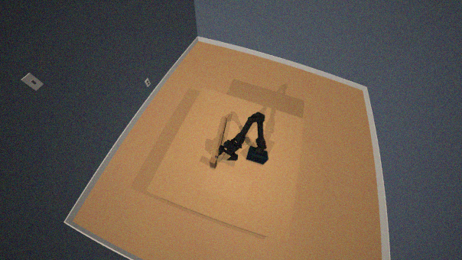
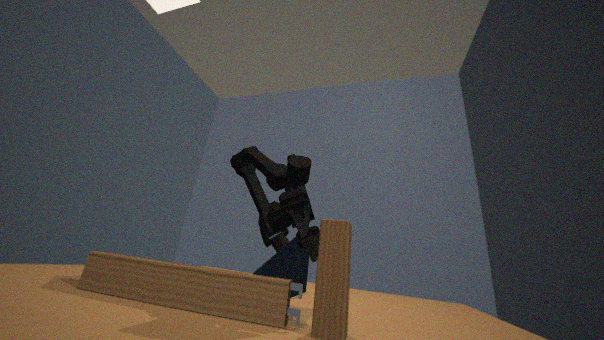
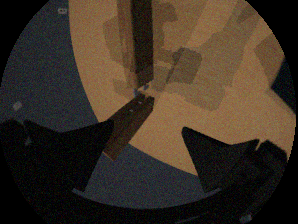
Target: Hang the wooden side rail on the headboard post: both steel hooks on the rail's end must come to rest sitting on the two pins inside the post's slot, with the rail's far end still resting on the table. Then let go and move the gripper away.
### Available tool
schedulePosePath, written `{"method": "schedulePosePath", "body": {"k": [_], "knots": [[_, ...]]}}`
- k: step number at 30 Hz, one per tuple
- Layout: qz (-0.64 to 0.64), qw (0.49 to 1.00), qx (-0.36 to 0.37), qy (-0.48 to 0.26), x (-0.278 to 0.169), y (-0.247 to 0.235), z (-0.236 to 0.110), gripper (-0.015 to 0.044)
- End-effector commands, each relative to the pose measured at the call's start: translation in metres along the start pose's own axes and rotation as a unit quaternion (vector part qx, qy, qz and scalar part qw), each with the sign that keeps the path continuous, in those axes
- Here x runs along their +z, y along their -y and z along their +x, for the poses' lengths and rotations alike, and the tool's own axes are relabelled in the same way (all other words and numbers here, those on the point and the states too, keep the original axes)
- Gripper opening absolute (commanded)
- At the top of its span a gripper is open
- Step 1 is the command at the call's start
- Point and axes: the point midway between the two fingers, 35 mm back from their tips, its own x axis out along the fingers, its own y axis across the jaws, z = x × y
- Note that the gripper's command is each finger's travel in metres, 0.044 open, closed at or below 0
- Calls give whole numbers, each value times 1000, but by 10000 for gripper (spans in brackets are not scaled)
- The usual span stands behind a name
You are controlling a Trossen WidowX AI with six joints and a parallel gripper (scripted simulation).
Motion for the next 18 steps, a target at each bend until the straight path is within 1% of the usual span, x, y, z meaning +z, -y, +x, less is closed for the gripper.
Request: {"method": "schedulePosePath", "body": {"k": [1,9,18], "knots": [[-351,934,19,-62,11,-12,-2,440],[-504,858,43,-83,17,-16,-2,440],[-660,741,82,-93,23,-21,-3,440]]}}
